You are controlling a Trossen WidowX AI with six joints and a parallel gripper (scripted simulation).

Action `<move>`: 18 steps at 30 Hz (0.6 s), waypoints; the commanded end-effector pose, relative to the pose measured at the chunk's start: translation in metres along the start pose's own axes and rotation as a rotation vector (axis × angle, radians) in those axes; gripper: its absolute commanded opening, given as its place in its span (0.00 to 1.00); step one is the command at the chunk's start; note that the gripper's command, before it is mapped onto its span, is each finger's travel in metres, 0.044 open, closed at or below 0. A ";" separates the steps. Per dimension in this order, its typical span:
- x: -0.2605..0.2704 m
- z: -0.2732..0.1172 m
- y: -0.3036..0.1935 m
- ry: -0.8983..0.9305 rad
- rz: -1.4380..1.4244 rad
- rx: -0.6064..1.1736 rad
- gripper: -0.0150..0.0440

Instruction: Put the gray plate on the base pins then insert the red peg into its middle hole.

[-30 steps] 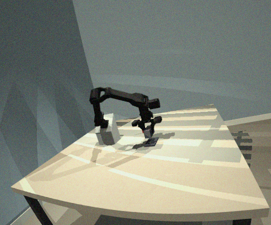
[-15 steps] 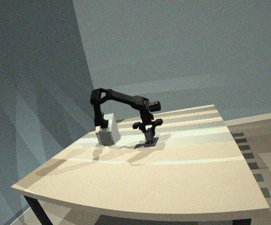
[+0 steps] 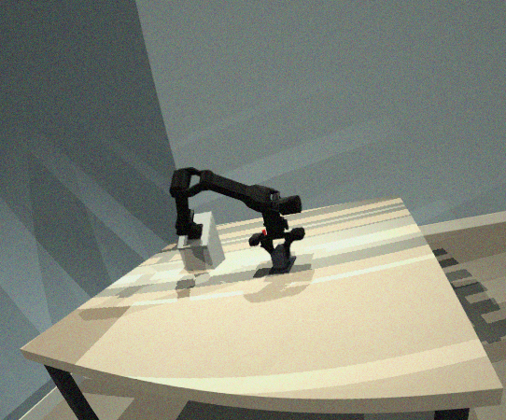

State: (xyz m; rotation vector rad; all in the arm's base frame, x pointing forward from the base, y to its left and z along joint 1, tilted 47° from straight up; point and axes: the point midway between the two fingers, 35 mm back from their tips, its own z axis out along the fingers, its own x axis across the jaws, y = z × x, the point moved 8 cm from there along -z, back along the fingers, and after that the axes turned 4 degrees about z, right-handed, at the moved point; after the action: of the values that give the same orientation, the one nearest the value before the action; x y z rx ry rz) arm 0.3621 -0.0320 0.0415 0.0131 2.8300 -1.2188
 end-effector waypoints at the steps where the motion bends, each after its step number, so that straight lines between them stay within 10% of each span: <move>1: 0.000 -0.001 0.000 -0.002 0.001 0.000 0.25; 5: 0.000 -0.001 0.000 -0.002 0.001 0.000 0.25; 18: 0.000 -0.001 0.000 -0.002 0.001 0.000 0.83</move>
State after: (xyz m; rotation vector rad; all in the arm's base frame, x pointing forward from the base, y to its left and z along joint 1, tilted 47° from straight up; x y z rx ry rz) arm 0.3623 -0.0313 0.0419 0.0113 2.8283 -1.2180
